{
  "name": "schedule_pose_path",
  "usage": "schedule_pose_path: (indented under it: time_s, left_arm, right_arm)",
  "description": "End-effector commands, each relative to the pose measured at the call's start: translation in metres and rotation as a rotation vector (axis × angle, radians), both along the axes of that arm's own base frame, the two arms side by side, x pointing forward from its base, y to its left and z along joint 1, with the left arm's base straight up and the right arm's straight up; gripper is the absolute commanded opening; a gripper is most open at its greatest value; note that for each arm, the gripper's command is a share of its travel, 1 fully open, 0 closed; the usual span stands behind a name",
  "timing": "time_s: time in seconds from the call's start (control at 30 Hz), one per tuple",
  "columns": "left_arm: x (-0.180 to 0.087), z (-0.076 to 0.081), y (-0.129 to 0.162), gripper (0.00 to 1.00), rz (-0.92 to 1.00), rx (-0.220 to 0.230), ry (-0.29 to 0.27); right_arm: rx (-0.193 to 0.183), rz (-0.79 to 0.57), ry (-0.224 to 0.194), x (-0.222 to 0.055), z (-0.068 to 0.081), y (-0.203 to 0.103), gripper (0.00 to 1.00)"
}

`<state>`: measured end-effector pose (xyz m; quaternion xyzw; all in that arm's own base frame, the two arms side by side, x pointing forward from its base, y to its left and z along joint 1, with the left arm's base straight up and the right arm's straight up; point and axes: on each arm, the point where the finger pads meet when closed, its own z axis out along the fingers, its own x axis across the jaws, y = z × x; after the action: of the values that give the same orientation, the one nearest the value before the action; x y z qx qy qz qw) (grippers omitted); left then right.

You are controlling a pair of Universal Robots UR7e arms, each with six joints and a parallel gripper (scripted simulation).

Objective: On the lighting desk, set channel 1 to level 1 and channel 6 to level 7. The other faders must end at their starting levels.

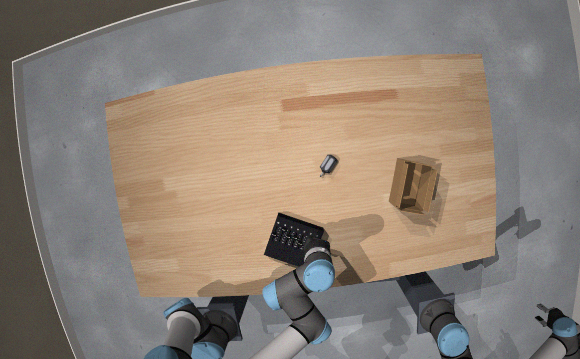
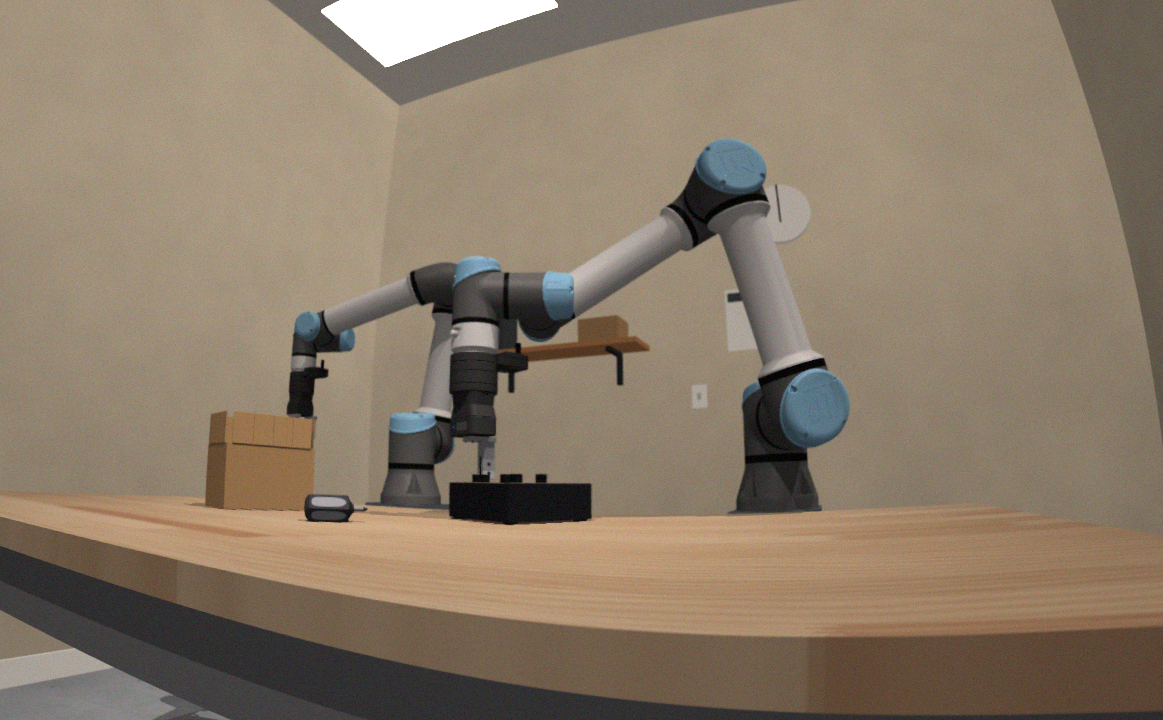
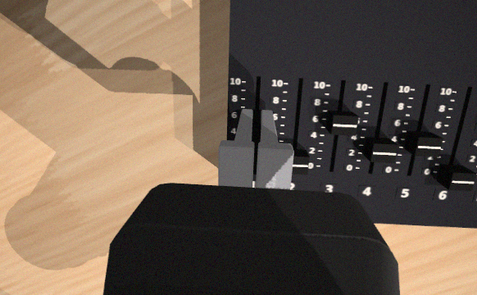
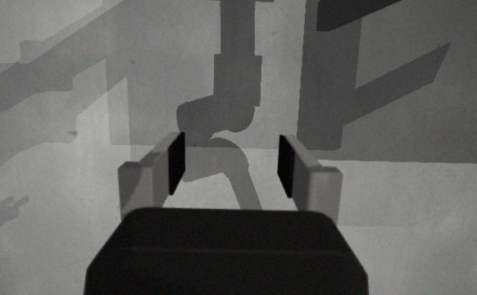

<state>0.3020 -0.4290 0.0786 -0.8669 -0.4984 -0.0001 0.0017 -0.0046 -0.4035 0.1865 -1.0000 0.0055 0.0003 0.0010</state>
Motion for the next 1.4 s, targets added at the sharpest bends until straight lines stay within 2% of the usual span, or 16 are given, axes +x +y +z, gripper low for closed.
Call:
schedule_pose_path:
  time_s: [0.0,1.37]
  left_arm:
    - [0.0005,0.0009,-0.0009,0.0,0.0,-0.003,-0.001]
    - [-0.0046,0.0023,0.0021,0.0,0.0,-0.003,-0.001]
  right_arm:
    - [-0.002,0.0,-0.001,0.0002,0.0005,-0.0005,1.0]
    - [-0.002,0.0,-0.001,0.0002,0.0005,-0.0005,1.0]
